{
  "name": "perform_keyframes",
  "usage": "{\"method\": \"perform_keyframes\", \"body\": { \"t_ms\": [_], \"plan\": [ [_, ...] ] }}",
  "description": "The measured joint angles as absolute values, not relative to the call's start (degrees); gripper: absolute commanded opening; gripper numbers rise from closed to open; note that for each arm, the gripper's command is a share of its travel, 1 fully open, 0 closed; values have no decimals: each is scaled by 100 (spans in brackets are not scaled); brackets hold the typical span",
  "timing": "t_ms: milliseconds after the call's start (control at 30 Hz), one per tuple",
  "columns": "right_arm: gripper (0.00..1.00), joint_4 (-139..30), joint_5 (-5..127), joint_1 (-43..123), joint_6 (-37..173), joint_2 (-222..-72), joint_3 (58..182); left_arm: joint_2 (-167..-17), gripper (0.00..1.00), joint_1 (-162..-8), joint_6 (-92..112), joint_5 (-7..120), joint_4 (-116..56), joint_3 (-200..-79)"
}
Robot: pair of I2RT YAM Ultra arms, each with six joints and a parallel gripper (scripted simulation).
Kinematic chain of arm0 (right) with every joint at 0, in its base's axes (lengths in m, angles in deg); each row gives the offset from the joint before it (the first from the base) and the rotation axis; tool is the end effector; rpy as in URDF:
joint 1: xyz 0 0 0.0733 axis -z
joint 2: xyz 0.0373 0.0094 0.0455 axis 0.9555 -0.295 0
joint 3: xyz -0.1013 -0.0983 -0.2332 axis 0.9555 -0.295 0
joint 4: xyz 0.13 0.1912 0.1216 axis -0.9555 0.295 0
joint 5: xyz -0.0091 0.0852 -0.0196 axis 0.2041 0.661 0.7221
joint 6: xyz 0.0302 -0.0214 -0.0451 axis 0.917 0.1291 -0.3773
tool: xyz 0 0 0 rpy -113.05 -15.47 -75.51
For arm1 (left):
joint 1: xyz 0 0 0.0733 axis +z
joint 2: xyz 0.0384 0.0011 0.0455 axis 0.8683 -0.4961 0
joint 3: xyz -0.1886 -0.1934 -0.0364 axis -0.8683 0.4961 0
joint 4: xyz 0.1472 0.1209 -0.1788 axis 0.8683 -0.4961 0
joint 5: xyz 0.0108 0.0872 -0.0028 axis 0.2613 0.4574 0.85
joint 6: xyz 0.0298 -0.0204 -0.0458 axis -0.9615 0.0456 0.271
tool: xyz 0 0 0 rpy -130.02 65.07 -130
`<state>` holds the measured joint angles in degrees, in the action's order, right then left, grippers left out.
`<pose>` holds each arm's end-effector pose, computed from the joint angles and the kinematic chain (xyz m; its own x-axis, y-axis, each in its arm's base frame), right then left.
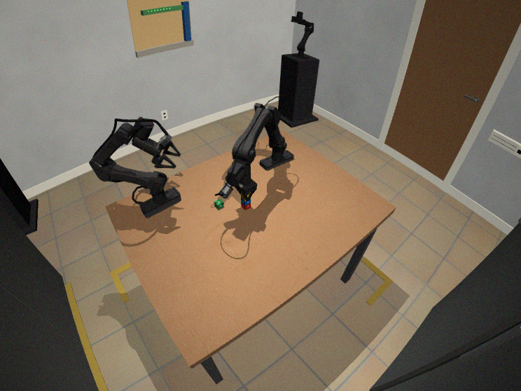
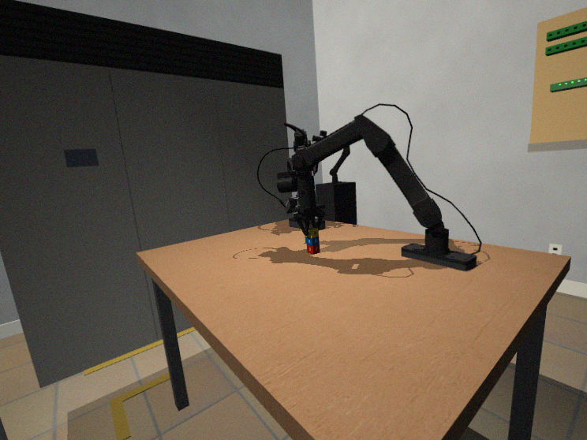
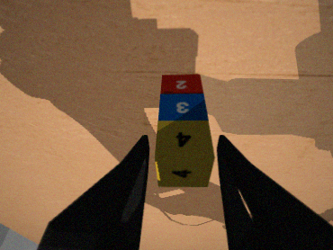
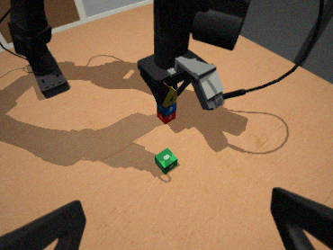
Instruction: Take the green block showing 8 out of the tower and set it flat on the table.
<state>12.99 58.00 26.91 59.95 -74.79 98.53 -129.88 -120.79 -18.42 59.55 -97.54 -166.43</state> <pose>0.0057 0.0083 0.3160 -0.2735 -0.4832 -0.8317 -0.7749 0.6229 -0.1071 0.1998 -0.3507 0.1929 -0.0458 0.9978 0.0473 0.9988 0.0465 -0.0137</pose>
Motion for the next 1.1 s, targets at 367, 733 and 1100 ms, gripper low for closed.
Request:
{"method": "perform_keyframes", "body": {
  "t_ms": [367,733,1100],
  "plan": [
    [100,1299,5800,2691,5995,-7479,9853,-12905,56,-12079,-1831,5955,-9872,-16663],
    [100,1299,5800,2691,5995,-7479,9853,-13054,100,-12079,-1831,5955,-10346,-17264],
    [100,1294,5803,2691,5992,-7479,9853,-13108,100,-12079,-1822,5965,-11030,-17963]
  ]
}}
